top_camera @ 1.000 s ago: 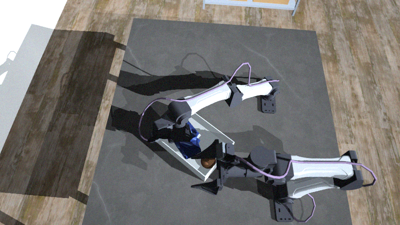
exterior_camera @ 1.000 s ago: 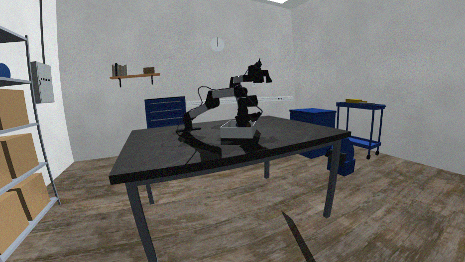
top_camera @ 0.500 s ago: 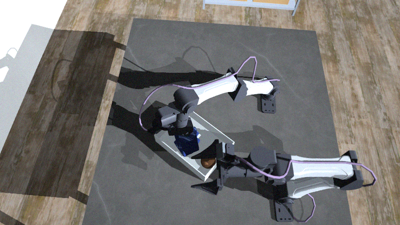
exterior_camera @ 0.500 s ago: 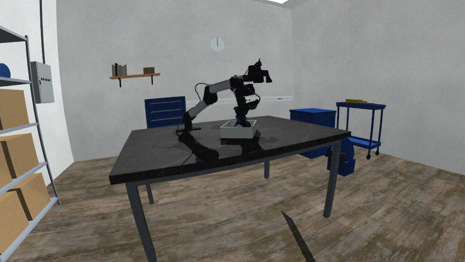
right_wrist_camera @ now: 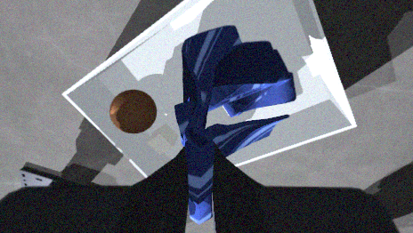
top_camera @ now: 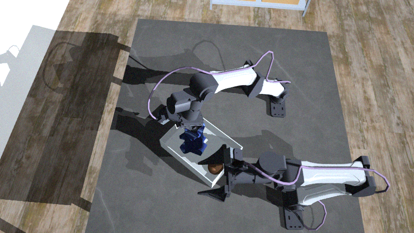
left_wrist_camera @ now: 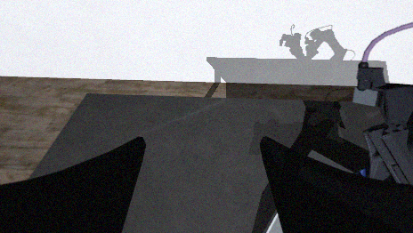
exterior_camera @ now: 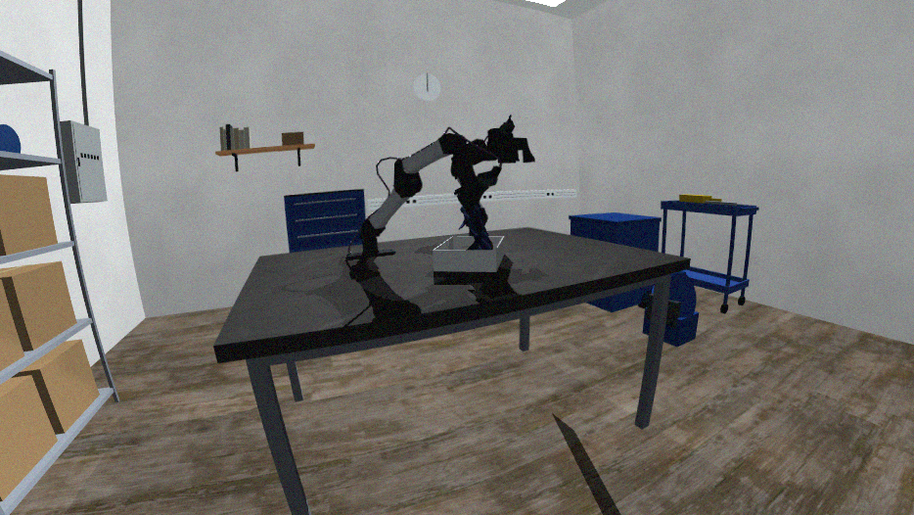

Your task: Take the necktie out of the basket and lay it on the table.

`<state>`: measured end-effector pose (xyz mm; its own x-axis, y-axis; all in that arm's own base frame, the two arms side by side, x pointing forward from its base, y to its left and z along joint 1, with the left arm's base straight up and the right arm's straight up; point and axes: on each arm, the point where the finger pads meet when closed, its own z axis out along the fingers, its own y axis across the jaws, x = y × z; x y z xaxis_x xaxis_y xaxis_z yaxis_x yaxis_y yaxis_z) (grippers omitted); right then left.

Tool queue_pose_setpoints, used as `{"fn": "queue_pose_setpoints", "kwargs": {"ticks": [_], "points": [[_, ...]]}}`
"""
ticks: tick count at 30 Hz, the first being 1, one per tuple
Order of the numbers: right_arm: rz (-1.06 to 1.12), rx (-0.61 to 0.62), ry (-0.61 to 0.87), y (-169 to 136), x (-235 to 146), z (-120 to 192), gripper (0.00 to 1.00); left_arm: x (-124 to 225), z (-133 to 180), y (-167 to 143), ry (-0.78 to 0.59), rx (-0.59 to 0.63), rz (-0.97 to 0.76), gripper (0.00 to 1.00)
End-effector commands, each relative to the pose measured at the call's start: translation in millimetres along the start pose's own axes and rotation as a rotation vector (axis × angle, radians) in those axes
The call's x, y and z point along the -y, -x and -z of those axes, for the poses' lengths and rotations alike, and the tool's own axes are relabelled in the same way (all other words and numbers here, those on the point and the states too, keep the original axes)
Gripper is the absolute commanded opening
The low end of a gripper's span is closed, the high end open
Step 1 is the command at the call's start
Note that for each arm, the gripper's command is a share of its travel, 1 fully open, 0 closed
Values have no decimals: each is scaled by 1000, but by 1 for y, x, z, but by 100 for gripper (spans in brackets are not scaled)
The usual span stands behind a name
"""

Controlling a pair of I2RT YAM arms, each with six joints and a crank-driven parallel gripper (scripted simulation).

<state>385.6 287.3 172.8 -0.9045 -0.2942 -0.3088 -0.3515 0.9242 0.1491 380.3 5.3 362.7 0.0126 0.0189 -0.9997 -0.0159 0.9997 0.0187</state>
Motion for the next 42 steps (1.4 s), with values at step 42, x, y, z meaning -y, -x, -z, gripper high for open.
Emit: {"fn": "queue_pose_setpoints", "kwargs": {"ticks": [42], "points": [[8, -87, -12, 29, -5, 115, 5, 0, 0, 0, 0, 0, 0, 100]]}}
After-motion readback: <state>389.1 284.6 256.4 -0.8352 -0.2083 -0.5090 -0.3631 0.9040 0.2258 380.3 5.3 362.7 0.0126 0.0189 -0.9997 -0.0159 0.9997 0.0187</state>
